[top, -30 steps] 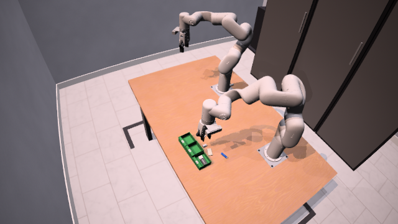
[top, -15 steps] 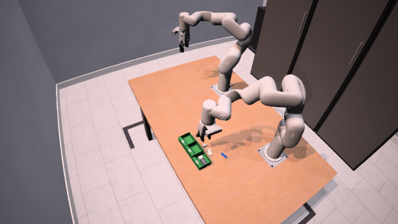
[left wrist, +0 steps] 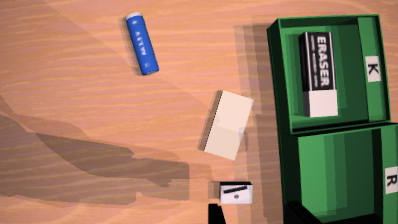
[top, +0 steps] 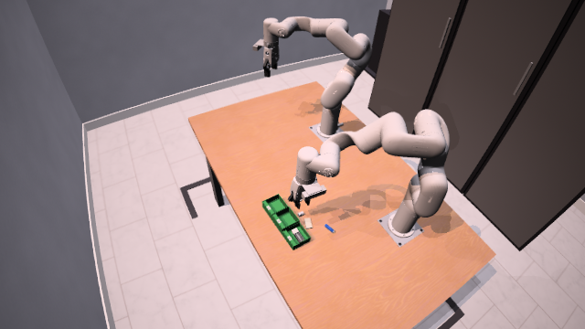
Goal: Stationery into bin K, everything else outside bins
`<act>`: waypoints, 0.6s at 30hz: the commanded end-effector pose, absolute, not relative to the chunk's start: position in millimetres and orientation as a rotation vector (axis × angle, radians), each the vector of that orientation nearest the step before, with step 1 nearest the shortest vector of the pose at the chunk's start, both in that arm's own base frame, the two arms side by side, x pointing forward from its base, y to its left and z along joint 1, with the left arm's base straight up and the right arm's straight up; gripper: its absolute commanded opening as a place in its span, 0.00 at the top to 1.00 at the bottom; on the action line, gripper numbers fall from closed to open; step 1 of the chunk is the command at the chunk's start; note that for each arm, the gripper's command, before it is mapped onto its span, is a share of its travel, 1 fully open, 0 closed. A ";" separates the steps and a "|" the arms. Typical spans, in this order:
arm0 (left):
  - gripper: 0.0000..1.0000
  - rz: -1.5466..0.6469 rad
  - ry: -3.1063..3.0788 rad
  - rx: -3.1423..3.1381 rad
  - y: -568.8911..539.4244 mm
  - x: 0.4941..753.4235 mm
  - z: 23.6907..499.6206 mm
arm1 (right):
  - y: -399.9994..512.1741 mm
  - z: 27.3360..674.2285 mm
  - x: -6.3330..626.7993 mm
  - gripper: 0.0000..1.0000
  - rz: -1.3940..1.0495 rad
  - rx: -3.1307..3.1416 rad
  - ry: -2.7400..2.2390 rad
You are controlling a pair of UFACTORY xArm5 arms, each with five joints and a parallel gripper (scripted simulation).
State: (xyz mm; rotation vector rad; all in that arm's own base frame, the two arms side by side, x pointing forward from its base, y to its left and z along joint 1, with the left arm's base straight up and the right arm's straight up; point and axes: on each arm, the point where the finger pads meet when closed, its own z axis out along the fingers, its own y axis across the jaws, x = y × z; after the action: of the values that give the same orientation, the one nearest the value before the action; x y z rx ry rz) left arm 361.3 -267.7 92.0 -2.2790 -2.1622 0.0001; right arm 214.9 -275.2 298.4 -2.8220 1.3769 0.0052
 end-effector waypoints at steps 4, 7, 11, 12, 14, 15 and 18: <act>0.58 -0.001 -2.165 -2.282 -268.5 362.4 93.4 | -275.7 299.7 215.3 0.00 0.000 -2.823 1.378; 0.58 -0.001 -2.165 -2.282 -268.4 362.4 93.4 | -275.7 299.7 215.3 0.00 0.000 -2.823 1.378; 0.58 -0.001 -2.165 -2.282 -268.4 362.4 85.4 | -275.7 299.7 215.3 0.00 0.000 -2.823 1.378; 0.58 -0.001 -2.165 -2.282 -268.4 362.4 81.4 | -275.7 299.7 215.3 0.00 0.000 -2.823 1.378; 0.58 -0.001 -2.165 -2.282 -268.4 362.4 81.4 | -275.7 299.7 215.3 0.00 0.000 -2.823 1.378; 0.58 -0.001 -2.165 -2.282 -268.4 362.4 77.4 | -275.7 299.7 215.3 0.00 0.000 -2.823 1.378; 0.58 -0.001 -2.165 -2.282 -268.5 362.6 65.4 | -275.7 299.7 215.3 0.00 0.000 -2.823 1.378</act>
State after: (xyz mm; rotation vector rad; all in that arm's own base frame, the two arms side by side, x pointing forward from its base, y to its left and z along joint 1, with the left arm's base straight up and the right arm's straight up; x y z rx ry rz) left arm 361.4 -267.6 75.9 -2.2795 -2.1627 -0.0001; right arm 214.9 -275.2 298.4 -2.8220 1.3769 0.0052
